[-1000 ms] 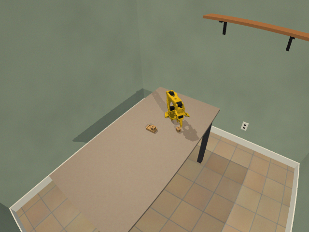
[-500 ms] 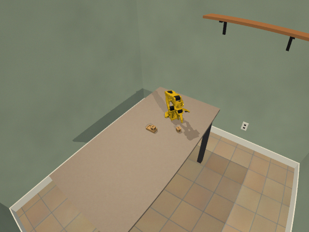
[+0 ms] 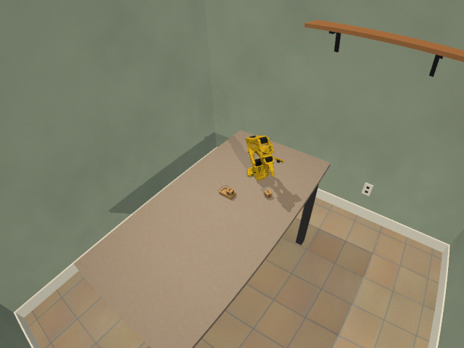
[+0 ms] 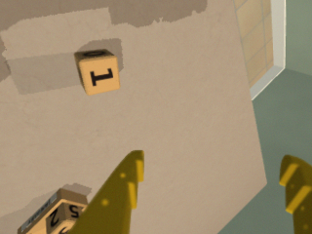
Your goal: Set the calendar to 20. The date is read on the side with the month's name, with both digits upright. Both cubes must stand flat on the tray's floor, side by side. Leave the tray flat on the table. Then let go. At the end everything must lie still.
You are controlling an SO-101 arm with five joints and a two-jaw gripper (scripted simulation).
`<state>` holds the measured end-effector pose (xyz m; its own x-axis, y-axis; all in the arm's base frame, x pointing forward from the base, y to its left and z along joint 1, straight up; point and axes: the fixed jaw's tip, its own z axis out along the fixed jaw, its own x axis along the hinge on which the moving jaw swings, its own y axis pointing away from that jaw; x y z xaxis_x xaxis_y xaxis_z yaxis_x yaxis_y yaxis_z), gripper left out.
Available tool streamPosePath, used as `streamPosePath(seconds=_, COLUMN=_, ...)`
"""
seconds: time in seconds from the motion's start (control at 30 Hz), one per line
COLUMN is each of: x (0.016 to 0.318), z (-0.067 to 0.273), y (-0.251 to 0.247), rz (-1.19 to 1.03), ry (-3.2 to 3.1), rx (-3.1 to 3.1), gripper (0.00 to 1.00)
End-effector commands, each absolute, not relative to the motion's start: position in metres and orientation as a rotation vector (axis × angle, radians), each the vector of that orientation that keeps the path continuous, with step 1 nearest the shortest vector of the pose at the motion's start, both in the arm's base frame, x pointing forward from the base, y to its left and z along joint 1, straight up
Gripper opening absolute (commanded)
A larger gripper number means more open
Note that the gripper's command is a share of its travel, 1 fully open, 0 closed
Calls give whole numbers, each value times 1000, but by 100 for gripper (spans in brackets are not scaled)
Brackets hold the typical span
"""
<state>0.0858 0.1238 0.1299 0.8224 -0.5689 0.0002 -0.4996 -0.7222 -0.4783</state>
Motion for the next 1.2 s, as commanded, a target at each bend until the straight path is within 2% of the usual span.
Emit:
streamPosePath(seconds=0.0, x=88, z=138, y=124, rz=-225, ry=781, rx=-2493, gripper=35)
streamPosePath(seconds=0.53, x=87, z=138, y=127, rz=-175, ry=918, rx=-2460, gripper=35)
streamPosePath(seconds=1.17, x=84, z=136, y=139, rz=22, ry=1545, rx=-2222, gripper=35)
